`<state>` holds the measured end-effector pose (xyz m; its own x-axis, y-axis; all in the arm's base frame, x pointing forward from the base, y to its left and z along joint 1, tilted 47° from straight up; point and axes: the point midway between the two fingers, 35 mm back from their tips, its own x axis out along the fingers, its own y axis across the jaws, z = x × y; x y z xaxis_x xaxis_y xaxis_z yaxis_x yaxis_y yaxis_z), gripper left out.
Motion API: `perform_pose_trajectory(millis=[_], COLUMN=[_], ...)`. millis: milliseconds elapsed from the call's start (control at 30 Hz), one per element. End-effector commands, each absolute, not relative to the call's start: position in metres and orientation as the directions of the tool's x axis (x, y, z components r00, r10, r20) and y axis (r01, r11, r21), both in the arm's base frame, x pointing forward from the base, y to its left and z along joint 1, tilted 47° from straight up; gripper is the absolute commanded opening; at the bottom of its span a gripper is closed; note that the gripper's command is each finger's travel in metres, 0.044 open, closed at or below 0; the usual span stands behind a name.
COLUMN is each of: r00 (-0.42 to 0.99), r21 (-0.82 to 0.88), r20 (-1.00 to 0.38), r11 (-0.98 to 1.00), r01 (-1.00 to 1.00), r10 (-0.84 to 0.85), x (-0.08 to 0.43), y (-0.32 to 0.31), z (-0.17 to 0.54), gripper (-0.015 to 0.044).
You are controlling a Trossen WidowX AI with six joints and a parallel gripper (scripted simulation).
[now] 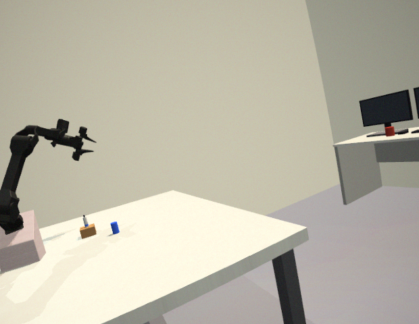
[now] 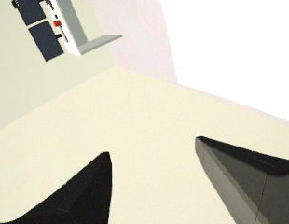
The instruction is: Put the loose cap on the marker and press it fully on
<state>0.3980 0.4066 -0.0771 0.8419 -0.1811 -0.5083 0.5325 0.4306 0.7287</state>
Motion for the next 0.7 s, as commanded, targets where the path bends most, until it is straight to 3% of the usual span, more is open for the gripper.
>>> perform_pose_trajectory(millis=[0,333,667], r00=[0.785,0.514,0.098], r21=[0.608,0.153,-0.352], r20=[-0.551,-0.642,-0.685], r11=[0.509,0.561,0.446], r01=[0.609,0.814,0.823], r10=[-0.282,-0.569,-0.722], x=[0.420,0.454,0.407], y=[0.356,0.177,0.003], z=[-0.075,-0.053,-0.021], gripper=[0.0250,0.0250,0.0250])
